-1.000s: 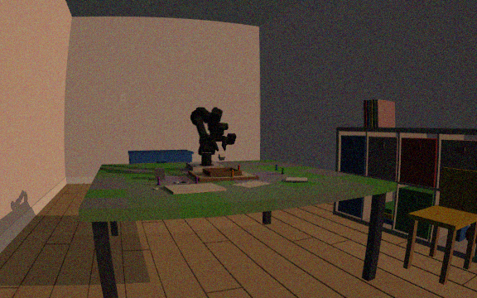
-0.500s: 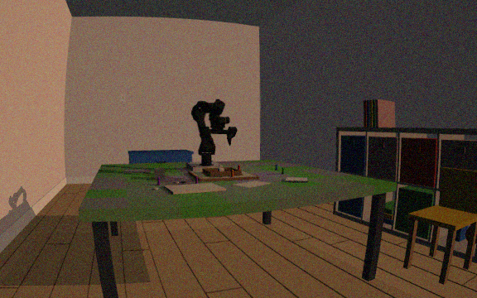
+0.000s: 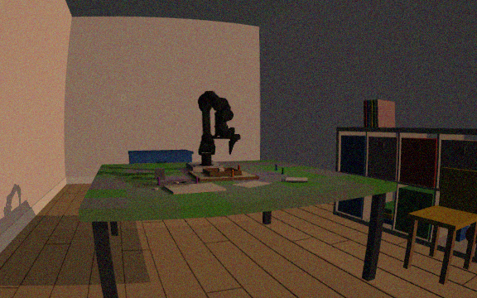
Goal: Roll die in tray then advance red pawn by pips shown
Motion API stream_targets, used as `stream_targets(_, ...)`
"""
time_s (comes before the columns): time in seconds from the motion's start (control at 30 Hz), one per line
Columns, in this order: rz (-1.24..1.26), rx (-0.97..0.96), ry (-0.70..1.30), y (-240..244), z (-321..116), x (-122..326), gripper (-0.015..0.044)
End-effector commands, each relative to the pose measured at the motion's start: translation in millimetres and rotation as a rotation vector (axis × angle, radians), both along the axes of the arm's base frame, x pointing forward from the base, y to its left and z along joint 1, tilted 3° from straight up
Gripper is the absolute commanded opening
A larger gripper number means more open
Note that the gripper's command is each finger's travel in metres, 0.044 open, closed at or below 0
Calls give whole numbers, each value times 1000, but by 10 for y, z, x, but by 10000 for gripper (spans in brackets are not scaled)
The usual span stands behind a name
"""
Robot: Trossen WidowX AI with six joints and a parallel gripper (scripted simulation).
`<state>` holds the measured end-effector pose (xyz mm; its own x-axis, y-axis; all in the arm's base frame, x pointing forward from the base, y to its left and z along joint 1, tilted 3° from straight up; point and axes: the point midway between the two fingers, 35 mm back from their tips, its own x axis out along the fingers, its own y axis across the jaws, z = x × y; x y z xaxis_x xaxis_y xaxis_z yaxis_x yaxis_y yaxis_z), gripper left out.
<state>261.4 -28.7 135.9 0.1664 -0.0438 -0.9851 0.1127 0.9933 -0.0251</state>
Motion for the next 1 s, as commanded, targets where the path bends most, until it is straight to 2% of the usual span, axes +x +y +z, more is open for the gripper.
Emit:
stream_targets(0.0, 11, -2, -5, 22, 10, -17, 414)
stream_targets(0.27, 495, -38, 75, 878, -262, -227, 204)
stream_targets(0.4, 714, -60, 109, 1201, -379, -420, 200)
stream_targets(0.97, 724, -62, 110, 1240, -538, -420, 200)
